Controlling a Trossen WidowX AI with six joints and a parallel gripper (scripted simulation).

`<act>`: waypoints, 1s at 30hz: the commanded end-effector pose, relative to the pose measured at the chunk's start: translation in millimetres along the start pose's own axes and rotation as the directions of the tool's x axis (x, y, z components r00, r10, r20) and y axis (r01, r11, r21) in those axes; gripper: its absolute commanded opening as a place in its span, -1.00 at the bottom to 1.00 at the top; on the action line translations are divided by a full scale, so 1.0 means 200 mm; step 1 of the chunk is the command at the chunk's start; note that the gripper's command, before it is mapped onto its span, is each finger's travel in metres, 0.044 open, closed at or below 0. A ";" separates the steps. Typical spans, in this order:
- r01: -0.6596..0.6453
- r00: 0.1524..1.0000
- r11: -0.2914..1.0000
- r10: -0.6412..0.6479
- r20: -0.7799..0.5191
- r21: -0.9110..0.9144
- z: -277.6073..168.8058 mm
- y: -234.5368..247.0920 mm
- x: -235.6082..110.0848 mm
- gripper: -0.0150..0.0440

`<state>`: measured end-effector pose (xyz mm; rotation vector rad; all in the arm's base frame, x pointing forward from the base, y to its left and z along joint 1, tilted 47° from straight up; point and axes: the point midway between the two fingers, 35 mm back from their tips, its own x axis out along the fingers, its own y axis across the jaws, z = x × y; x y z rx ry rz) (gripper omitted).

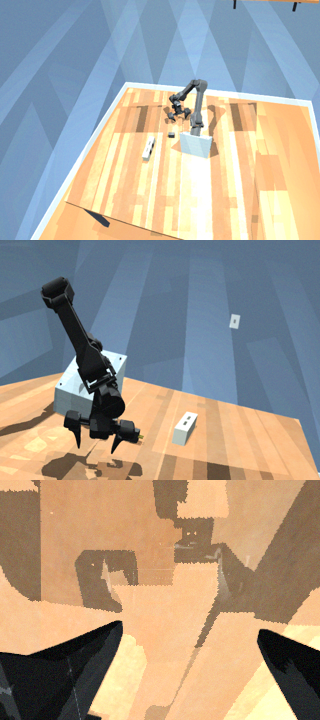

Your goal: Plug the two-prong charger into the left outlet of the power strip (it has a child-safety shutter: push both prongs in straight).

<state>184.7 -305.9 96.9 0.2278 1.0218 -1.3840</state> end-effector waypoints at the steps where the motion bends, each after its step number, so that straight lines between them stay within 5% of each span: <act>1: 0.002 1.000 0.995 -0.004 -0.019 -0.097 -0.07 0.06 0.00 1.00; 30: -0.008 1.000 0.676 -0.002 -0.012 -0.737 -0.49 0.44 -0.14 1.00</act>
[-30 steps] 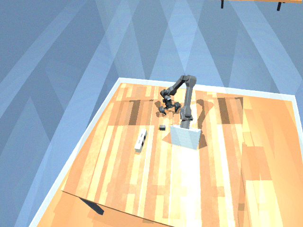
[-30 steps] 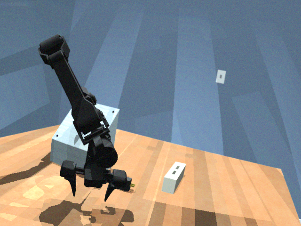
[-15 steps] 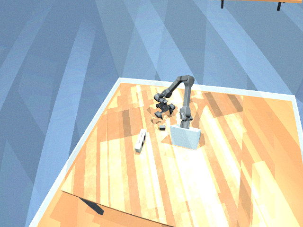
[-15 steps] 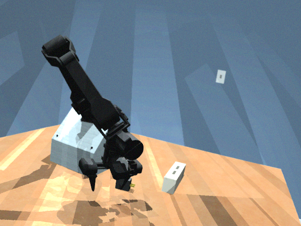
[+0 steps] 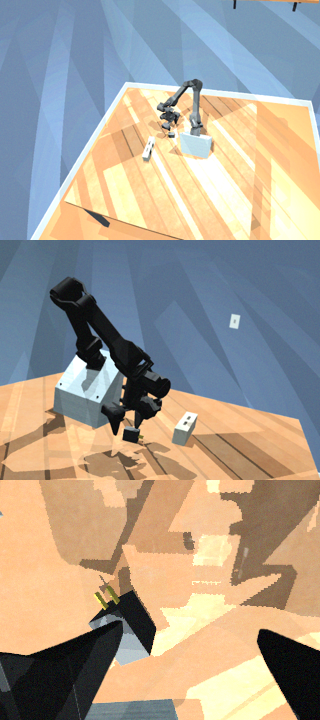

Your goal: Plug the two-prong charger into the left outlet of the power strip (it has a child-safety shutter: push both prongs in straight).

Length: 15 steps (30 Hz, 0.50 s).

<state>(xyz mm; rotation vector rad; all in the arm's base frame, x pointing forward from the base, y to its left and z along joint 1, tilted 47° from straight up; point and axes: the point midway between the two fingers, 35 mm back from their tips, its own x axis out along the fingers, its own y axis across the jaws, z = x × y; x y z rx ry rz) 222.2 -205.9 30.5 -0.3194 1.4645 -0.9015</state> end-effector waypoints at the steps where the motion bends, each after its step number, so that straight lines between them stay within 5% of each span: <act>1: 0.009 1.000 0.995 -0.010 -0.010 -0.100 -0.03 0.06 0.00 1.00; 15: 0.052 0.999 0.895 -0.048 0.020 -0.442 -0.12 0.26 -0.08 1.00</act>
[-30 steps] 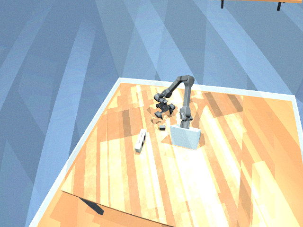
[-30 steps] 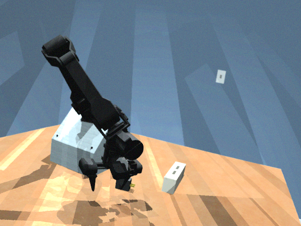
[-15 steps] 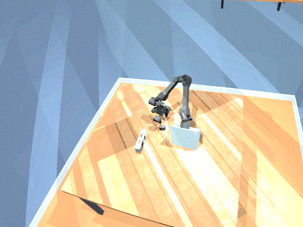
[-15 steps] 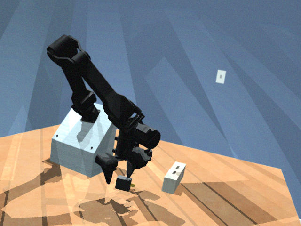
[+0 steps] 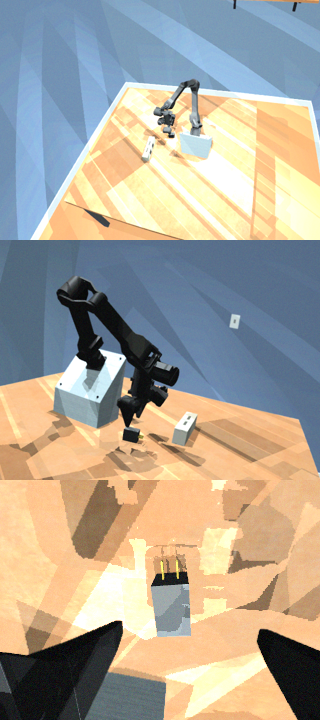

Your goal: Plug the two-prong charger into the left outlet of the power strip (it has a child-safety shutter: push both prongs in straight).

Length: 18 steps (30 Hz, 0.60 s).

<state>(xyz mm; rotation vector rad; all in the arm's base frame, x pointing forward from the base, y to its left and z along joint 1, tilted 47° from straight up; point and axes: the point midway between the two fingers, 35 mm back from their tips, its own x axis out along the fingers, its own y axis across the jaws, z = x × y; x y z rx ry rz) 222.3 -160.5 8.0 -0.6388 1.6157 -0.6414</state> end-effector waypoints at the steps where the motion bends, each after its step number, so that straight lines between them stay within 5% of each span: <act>1: 0.014 1.000 0.995 -0.015 -0.009 -0.096 -0.02 0.05 -0.01 1.00; 18: 0.017 1.000 0.993 -0.018 -0.008 -0.113 -0.02 0.06 0.06 1.00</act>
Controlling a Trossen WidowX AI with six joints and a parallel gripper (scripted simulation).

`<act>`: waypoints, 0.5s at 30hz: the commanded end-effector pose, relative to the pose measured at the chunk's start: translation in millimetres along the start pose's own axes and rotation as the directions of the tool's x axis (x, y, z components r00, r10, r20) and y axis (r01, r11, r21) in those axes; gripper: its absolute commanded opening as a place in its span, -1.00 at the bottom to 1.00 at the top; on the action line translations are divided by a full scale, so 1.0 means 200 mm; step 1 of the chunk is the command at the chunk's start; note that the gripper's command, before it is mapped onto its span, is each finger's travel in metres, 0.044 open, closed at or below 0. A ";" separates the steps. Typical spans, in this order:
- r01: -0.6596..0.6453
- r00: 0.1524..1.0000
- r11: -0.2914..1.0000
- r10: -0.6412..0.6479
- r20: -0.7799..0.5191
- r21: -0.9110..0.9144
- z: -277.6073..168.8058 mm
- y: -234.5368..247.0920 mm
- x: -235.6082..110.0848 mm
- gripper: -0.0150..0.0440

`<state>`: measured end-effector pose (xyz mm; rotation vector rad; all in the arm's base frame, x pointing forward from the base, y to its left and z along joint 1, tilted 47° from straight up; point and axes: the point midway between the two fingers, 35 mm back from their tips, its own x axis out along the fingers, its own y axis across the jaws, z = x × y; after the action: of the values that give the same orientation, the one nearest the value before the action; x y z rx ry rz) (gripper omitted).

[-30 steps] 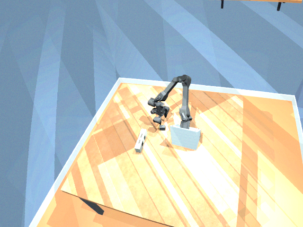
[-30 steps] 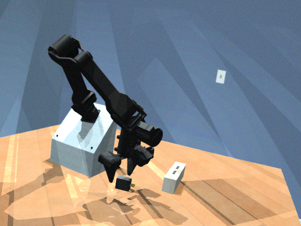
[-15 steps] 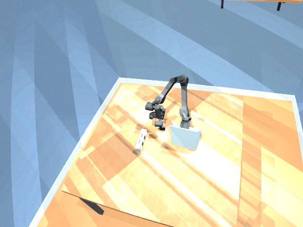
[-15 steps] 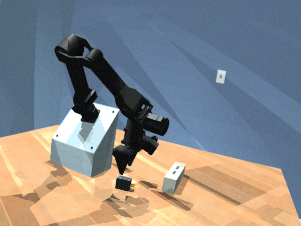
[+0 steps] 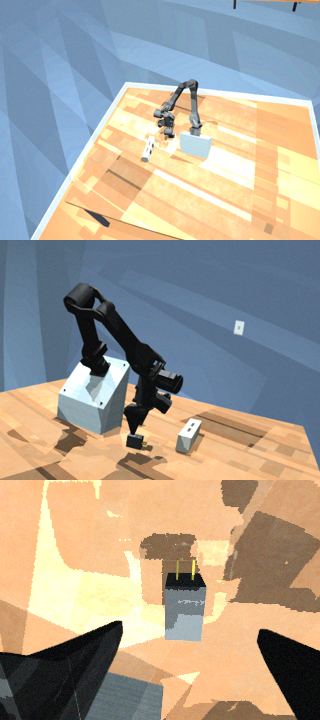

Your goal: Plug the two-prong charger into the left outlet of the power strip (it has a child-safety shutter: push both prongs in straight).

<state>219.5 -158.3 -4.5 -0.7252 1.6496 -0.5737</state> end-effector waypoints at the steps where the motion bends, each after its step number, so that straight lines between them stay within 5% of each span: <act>1: 0.002 1.000 1.000 -0.002 -0.011 -0.014 -0.01 0.01 0.03 1.00; 15: -0.001 1.000 1.000 0.000 -0.011 -0.014 0.00 0.01 0.13 1.00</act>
<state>218.5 -172.7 -18.1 -0.7288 1.6525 -0.5756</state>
